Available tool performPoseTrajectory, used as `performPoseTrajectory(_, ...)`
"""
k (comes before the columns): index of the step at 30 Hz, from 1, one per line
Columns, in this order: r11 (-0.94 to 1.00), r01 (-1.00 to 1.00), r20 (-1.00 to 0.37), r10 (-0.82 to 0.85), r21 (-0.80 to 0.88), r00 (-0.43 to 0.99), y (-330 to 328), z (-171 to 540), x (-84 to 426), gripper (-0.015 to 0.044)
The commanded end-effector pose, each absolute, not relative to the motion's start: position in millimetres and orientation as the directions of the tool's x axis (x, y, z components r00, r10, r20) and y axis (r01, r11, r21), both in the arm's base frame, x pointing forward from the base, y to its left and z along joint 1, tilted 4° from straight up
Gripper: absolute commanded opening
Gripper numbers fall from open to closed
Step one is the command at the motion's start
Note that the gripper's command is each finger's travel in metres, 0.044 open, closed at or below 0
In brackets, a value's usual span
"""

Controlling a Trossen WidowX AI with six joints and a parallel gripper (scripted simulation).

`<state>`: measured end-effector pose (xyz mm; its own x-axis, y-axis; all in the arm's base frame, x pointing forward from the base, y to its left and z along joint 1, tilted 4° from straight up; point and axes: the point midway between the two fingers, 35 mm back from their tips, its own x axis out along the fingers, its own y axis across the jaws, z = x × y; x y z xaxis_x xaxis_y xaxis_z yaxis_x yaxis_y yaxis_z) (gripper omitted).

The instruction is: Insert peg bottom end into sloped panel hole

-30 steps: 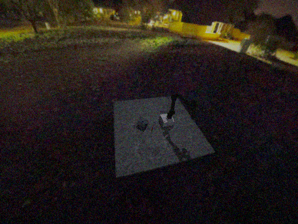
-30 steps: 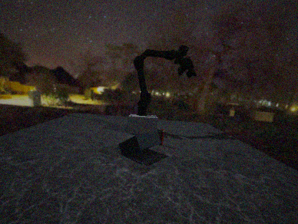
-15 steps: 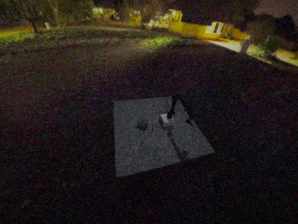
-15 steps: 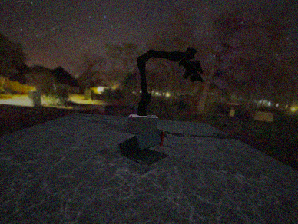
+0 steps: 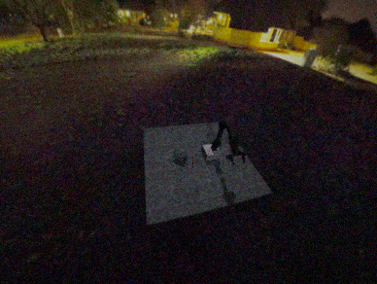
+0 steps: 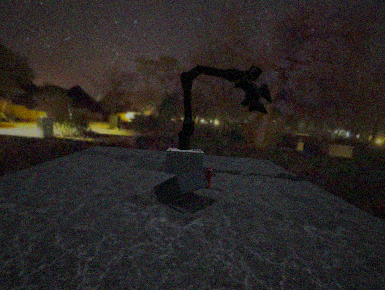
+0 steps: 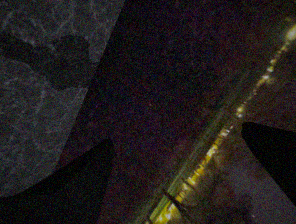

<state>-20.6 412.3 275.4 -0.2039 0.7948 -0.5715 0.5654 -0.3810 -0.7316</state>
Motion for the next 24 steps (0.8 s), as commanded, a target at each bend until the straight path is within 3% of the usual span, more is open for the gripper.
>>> performPoseTrajectory(1, -0.46, 0.54, -0.614, 0.776, -0.705, -0.141, 413, 260, 4, 0.044)
performPoseTrajectory(24, -0.77, 0.279, -0.785, 0.615, -0.574, 0.079, 385, 187, 126, 0.044)
